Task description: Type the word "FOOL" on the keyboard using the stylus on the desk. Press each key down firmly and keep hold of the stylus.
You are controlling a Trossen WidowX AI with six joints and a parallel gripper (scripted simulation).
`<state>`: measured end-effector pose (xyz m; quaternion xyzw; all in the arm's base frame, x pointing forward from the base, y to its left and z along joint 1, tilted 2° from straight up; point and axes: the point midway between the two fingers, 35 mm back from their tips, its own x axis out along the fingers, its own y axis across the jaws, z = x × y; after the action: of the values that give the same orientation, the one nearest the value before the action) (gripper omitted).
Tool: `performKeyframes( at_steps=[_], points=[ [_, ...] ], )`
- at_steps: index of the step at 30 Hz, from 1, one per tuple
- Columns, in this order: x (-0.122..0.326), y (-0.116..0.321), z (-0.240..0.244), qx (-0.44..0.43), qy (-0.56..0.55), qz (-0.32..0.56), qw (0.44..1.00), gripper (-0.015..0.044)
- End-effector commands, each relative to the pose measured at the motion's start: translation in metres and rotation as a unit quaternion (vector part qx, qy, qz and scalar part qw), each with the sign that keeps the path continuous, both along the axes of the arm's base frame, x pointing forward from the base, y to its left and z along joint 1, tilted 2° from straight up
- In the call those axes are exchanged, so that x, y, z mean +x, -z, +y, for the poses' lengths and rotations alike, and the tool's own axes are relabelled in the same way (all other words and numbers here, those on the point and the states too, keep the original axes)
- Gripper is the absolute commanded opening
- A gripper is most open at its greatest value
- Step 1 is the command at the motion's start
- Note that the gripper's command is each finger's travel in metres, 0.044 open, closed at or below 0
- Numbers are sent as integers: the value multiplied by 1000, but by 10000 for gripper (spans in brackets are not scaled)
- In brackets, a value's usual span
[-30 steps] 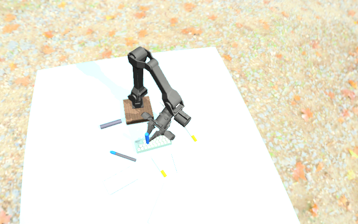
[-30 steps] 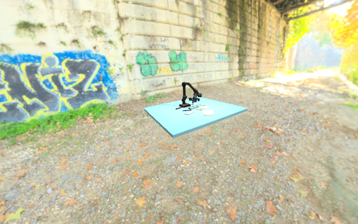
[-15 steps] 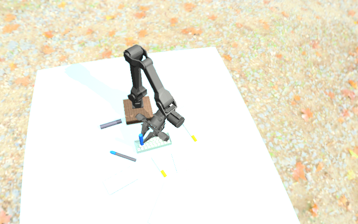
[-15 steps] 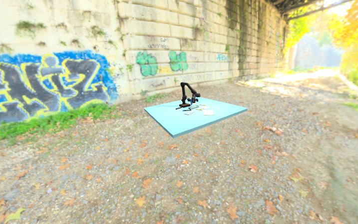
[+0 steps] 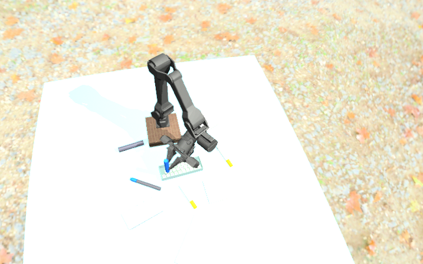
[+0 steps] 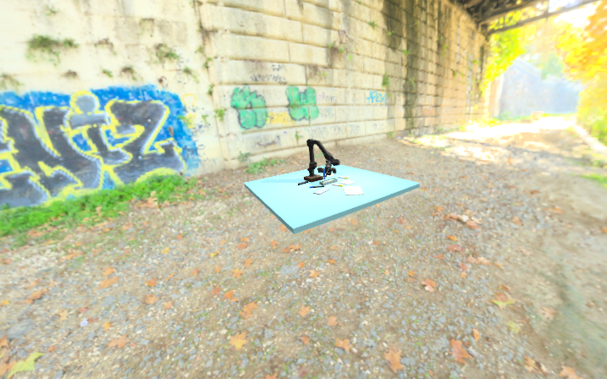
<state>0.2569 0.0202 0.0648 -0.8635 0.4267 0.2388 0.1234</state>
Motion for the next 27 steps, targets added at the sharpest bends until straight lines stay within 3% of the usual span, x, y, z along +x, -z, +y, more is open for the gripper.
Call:
performKeyframes(
  at_steps=[1,27],
  points=[
    [0,1,-1,-5,-1,2,1000,81],
    [0,11,0,-5,-1,2,1000,81]
  ],
)
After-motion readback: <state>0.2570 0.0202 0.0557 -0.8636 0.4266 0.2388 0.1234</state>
